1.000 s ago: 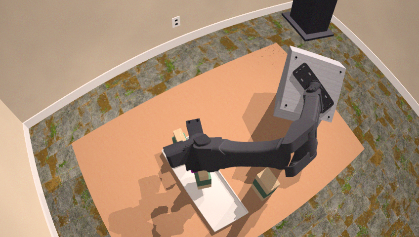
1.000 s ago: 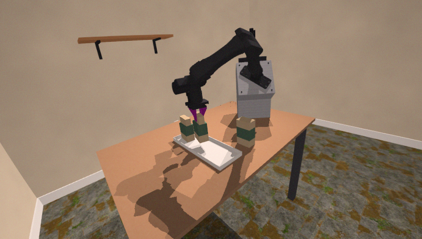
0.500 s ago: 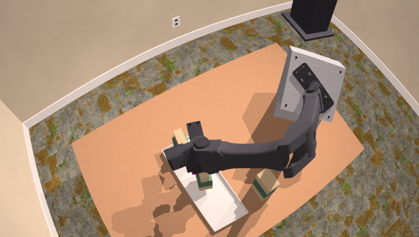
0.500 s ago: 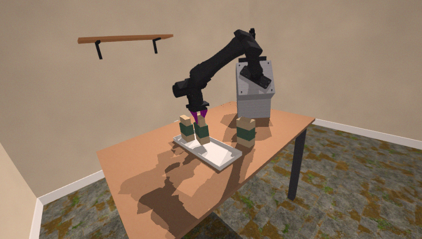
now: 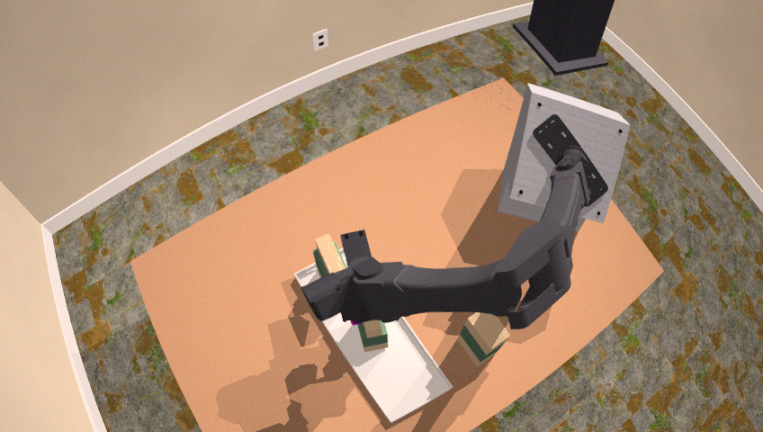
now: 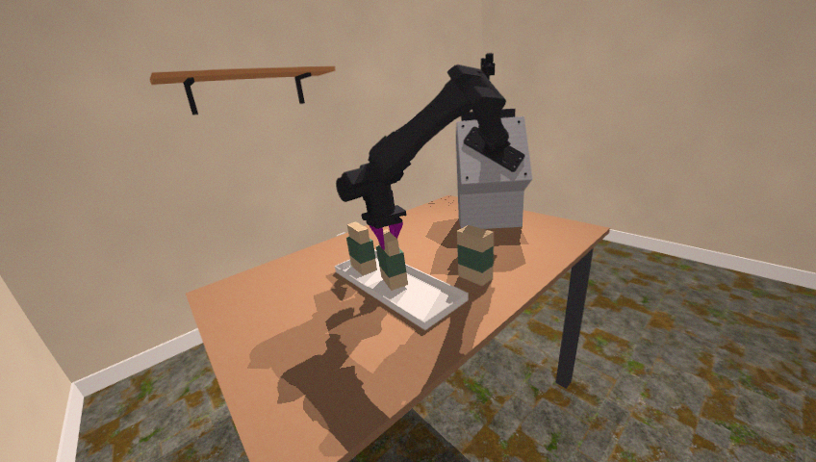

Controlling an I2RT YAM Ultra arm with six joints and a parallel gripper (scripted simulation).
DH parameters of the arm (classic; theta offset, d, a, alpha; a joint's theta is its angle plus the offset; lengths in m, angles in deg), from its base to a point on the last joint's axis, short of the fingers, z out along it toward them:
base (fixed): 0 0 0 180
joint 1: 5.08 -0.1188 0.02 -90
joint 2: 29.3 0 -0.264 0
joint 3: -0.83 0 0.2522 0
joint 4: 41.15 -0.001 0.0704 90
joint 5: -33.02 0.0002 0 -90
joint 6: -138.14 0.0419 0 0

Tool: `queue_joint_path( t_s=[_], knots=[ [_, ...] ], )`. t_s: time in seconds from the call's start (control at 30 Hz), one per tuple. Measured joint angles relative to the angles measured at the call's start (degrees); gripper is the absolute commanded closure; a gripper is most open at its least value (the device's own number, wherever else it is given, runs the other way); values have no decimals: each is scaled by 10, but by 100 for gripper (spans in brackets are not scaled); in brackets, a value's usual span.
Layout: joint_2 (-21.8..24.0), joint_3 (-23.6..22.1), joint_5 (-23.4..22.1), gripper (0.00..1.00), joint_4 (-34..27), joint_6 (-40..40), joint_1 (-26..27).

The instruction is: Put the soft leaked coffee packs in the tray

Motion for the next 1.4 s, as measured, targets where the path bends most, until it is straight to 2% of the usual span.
queue_joint_path(
  t_s=[0.4, 1.4],
  knots=[
    [-4, -5, 5, 74, 25, 15, -4],
    [-4, -5, 6, 74, 25, 16, -4]
  ],
)
